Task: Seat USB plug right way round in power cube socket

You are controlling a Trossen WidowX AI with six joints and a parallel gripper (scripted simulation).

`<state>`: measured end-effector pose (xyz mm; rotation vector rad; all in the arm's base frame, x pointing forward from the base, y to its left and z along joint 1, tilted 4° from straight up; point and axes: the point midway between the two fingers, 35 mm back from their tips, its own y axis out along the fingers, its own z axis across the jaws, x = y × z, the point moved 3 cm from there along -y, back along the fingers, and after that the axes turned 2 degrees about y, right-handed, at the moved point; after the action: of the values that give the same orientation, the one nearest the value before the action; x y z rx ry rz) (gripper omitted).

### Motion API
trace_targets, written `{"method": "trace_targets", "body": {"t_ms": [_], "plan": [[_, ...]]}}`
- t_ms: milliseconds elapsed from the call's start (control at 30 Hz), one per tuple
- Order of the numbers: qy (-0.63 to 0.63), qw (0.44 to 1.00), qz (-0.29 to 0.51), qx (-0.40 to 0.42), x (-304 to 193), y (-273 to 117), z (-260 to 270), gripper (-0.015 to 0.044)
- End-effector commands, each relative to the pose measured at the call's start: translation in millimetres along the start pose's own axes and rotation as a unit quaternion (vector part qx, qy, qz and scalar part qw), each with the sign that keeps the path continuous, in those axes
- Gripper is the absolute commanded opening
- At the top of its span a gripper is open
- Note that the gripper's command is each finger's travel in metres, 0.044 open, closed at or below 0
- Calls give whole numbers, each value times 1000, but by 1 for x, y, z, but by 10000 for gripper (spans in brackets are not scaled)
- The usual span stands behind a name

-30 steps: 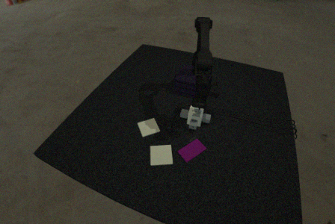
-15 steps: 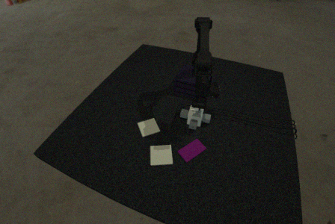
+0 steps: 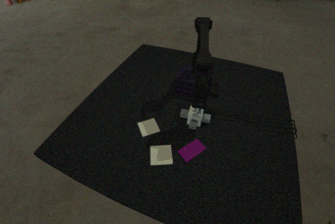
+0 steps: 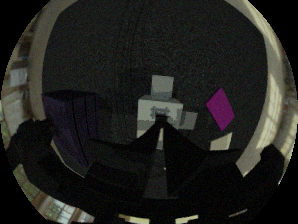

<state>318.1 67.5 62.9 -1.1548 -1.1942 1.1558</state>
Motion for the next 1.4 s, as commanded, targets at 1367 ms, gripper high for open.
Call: {"method": "trace_targets", "body": {"t_ms": [1367], "plan": [[-2, 1000, -4, 1, 0, 6, 1, 0]]}}
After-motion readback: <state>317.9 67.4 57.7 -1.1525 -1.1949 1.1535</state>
